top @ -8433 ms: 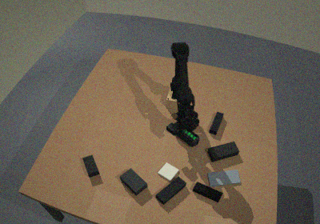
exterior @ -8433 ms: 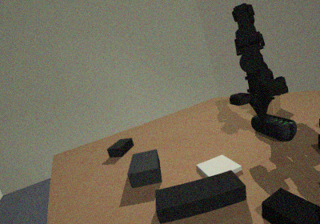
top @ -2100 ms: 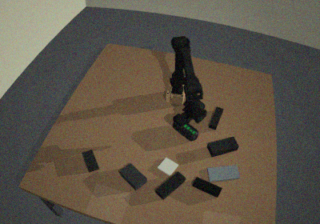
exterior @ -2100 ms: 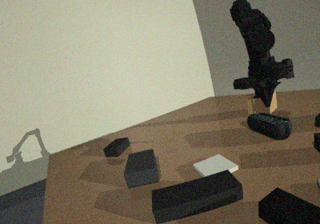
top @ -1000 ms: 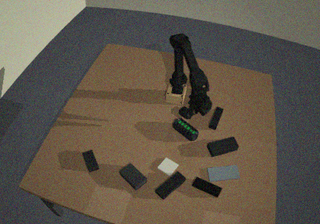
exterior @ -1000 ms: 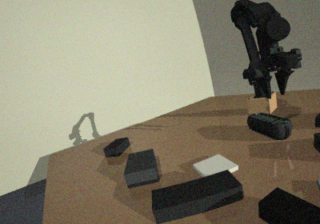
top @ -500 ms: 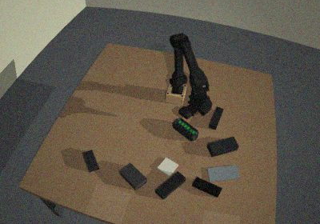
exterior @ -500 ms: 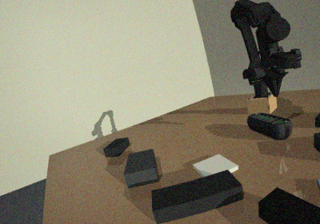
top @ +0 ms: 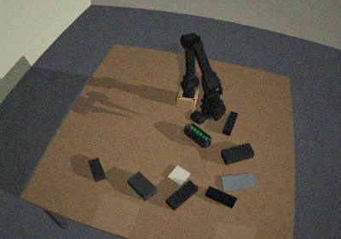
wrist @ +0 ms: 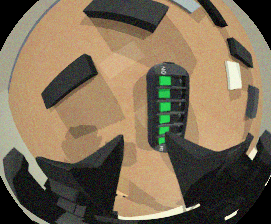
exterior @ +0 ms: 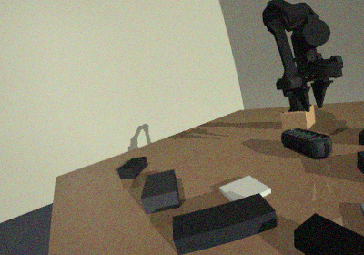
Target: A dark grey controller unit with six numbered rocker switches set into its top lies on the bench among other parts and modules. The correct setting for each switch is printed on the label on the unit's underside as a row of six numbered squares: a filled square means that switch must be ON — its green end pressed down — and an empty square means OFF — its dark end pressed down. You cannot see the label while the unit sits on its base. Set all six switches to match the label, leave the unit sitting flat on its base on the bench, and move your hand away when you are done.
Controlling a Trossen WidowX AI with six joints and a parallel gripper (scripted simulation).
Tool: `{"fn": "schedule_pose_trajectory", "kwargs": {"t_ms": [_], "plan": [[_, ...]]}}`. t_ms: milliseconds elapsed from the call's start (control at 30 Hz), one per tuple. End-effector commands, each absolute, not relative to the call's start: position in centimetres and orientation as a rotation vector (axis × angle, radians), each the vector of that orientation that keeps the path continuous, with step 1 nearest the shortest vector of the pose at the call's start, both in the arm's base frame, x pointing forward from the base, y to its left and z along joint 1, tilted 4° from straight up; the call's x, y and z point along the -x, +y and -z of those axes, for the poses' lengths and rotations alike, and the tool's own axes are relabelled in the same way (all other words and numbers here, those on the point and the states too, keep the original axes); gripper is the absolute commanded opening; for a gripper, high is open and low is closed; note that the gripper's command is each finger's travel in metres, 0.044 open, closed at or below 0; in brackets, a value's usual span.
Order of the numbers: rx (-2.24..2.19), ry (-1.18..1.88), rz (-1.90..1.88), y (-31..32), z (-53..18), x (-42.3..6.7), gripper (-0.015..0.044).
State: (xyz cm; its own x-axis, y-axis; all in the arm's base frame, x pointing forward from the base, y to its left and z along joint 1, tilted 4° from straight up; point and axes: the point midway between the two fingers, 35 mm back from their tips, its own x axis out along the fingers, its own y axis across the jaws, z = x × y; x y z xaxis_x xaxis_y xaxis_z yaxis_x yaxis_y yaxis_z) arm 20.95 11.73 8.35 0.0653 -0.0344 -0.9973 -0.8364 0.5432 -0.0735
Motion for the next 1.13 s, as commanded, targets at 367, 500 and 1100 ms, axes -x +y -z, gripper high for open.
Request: {"fn": "schedule_pose_trajectory", "kwargs": {"t_ms": [367, 500, 1100], "plan": [[0.821, 1.385, -0.721, 11.9, -10.3, -21.0, 0.0361], [0.82, 1.386, -0.721, 11.9, -15.5, -20.3, 0.0256], [0.82, 1.386, -0.721, 11.8, -16.3, -20.2, 0.0]]}}
